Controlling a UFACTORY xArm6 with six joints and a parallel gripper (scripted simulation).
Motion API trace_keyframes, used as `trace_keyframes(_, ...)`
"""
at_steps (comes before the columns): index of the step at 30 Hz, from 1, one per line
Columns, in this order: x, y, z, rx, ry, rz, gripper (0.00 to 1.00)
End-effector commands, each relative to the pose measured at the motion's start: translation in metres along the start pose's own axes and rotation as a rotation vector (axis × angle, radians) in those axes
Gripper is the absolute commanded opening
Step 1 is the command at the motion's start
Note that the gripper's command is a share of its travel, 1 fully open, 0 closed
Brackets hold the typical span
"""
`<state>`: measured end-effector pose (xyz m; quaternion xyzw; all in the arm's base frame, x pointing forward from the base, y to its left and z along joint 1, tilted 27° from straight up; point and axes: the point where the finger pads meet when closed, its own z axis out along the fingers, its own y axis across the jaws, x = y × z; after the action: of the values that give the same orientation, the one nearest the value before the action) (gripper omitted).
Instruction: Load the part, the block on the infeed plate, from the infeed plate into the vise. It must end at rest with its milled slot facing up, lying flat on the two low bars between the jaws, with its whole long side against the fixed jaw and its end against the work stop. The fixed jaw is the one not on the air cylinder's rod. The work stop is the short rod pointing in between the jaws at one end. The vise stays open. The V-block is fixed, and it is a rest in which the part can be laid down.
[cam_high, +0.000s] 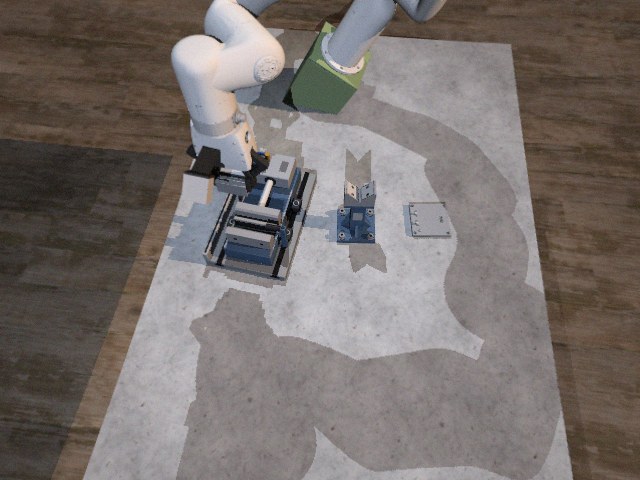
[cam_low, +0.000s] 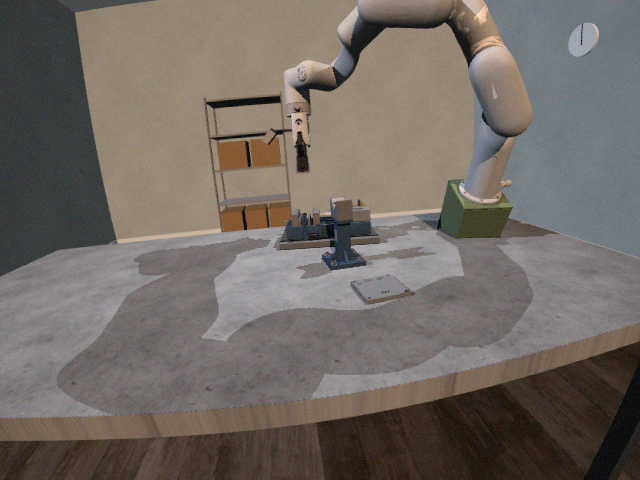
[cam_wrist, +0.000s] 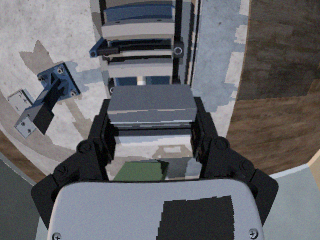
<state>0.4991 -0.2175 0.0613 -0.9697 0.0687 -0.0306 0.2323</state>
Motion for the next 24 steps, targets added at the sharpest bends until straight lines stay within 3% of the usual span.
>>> trace_keyframes(1,0.001,0.000,0.001,-0.002,0.004,-0.001,0.00)
trace_keyframes(24,0.002,0.001,0.029,-0.002,0.004,-0.001,0.00)
